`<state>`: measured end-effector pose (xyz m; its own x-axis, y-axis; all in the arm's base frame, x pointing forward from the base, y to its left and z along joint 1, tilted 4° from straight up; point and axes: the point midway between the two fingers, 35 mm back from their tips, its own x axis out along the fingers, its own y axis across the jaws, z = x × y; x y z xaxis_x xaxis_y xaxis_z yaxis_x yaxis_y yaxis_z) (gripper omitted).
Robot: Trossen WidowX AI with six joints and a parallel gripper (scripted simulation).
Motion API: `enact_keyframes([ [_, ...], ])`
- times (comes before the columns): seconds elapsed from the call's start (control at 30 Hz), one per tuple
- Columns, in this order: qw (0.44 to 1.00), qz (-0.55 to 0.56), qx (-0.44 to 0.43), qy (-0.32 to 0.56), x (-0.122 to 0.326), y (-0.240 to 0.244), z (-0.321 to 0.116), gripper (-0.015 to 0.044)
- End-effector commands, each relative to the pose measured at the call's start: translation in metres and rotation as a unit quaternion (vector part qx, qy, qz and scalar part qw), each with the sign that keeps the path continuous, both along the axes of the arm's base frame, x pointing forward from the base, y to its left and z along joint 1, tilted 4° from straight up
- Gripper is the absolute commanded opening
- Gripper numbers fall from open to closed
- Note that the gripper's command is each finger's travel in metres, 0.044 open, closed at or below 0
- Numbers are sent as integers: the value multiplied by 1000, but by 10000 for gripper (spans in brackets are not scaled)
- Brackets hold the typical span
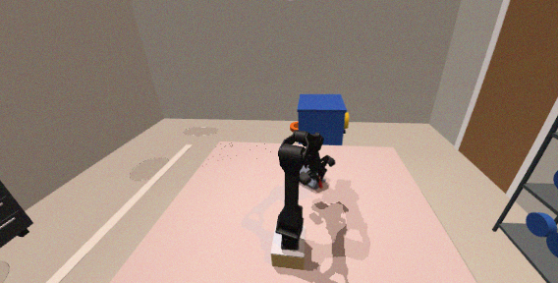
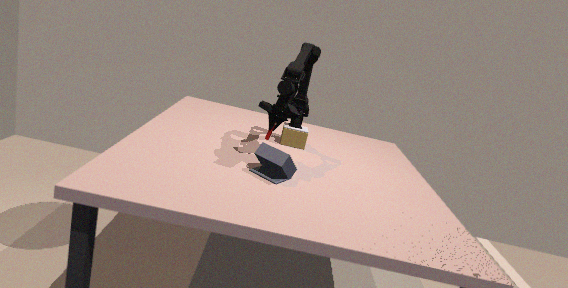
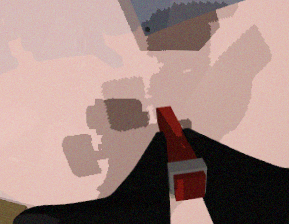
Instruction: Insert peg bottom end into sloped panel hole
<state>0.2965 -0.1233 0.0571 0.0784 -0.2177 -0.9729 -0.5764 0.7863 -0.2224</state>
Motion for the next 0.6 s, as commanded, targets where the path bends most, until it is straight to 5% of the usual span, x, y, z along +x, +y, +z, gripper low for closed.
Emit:
enact_keyframes([
  [0.0, 1000, 7, -12, -10, 3, 4, 3, 0],
  [0.57, 997, 40, -46, -37, 15, 21, 6, 0],
])
